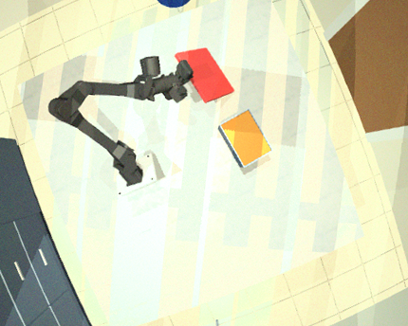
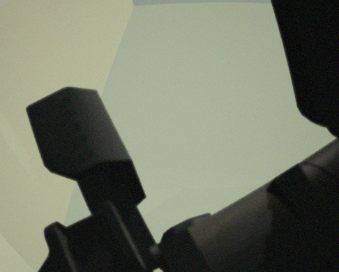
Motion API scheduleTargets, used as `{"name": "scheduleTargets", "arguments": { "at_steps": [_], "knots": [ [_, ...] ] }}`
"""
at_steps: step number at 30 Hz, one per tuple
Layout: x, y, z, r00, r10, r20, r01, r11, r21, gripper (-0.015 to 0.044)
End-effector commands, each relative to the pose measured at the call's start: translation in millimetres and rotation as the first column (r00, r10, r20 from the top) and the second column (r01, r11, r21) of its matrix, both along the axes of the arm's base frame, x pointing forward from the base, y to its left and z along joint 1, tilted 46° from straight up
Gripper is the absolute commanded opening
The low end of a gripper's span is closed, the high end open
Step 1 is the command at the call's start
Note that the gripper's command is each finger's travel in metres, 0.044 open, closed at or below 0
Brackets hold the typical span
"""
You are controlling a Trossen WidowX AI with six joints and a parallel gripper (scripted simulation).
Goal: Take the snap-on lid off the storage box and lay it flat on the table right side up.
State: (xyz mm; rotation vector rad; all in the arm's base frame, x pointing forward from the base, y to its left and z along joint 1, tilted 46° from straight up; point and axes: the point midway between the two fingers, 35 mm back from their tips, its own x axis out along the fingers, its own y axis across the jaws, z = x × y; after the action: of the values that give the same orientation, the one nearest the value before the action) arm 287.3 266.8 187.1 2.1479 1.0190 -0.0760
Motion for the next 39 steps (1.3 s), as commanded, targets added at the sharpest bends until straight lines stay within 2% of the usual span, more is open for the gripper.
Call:
{"name": "scheduleTargets", "arguments": {
  "at_steps": [1,39],
  "knots": [
    [-2,5,-13,1.0,0.009,-0.03,-0.009,1.0,-0.012,0.0],
    [-6,27,-34,0.999,0.009,-0.031,-0.009,1.0,-0.011,0.0]
  ]
}}
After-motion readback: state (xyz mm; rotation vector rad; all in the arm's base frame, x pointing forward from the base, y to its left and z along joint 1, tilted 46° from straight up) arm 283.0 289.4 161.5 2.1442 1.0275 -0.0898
